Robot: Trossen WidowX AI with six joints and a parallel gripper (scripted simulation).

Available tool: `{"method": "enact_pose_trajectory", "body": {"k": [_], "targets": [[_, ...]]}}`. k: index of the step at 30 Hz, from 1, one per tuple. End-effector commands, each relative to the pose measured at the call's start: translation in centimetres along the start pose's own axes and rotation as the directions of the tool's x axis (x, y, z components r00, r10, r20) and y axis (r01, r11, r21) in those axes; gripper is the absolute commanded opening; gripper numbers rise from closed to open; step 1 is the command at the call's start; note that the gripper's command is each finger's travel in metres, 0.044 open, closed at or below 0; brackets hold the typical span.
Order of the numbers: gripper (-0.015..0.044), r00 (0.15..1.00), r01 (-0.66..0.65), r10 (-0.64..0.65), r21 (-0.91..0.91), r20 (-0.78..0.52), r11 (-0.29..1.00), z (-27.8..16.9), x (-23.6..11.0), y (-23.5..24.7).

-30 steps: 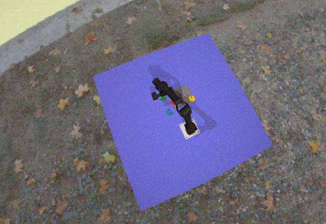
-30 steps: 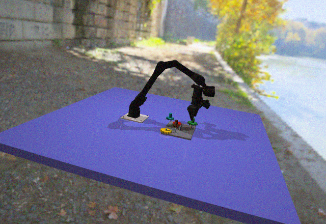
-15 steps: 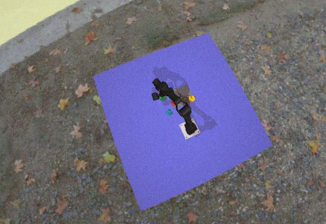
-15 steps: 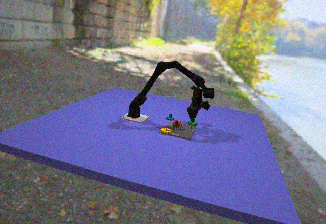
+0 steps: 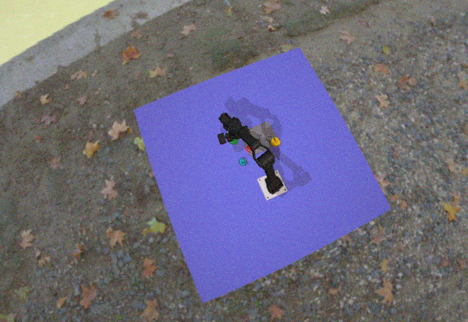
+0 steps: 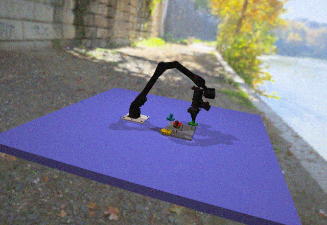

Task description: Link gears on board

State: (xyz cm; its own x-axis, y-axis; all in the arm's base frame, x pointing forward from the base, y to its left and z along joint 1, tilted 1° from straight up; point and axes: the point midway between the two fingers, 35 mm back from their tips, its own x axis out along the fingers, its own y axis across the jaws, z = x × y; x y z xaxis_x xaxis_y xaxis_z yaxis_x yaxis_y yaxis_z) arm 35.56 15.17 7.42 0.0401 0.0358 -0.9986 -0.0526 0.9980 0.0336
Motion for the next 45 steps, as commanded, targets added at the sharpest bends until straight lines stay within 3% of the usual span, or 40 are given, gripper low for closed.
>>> {"method": "enact_pose_trajectory", "body": {"k": [1,45], "targets": [[0.0,1.0,-0.001,0.001,0.005,0.0,1.0,0.0,0.0,0.0],[0.0,0.999,-0.015,0.015,0.01,0.039,1.0,0.6,-9.6,0.1]]}}
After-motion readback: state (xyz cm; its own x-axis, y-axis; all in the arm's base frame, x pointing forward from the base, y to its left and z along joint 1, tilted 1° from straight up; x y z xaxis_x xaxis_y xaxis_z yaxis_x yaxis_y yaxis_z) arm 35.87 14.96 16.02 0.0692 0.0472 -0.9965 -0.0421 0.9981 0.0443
